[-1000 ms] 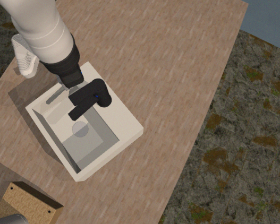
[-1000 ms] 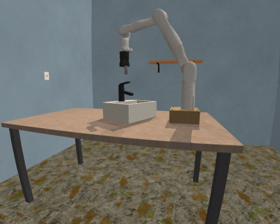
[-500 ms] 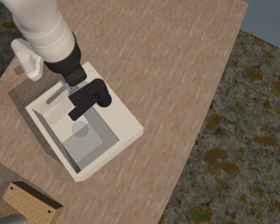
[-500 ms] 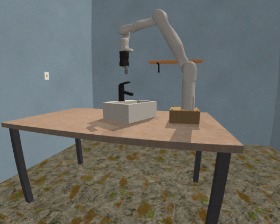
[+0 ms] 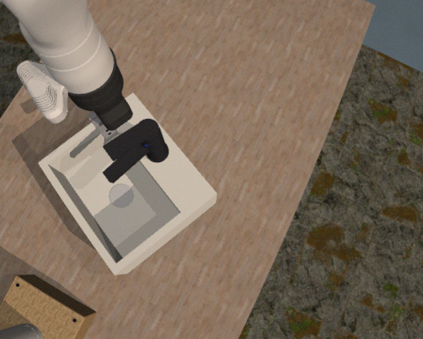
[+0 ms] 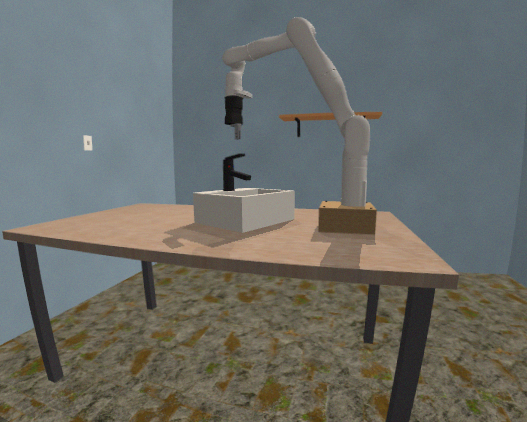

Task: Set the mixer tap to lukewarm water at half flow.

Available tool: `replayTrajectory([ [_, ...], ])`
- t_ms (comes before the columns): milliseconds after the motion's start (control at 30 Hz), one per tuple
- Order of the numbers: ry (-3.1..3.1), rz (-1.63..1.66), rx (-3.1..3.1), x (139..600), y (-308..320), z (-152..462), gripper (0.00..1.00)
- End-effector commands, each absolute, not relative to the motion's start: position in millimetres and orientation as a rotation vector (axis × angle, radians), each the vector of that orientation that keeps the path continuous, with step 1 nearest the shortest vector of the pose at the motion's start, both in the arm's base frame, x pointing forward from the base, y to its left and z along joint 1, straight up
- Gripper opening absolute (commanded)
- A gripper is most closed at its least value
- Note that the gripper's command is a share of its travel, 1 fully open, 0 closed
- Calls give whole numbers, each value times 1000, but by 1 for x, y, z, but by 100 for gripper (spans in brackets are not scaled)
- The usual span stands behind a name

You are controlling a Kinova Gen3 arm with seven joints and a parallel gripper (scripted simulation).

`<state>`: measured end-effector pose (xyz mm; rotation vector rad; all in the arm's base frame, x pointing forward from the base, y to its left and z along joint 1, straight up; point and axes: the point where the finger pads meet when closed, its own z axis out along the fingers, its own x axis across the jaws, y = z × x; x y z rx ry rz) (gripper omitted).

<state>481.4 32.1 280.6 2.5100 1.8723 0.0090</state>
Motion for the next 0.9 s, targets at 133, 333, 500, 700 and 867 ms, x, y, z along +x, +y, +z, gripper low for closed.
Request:
replayTrajectory([
  [133, 1883, 4, 2504, 480, 31, 283, 0],
  [333, 1883, 4, 2504, 480, 31, 283, 100],
  [500, 1883, 4, 2504, 480, 31, 283, 100],
  [700, 1883, 4, 2504, 480, 31, 283, 100],
  [867, 1883, 4, 2504, 480, 31, 283, 100],
])
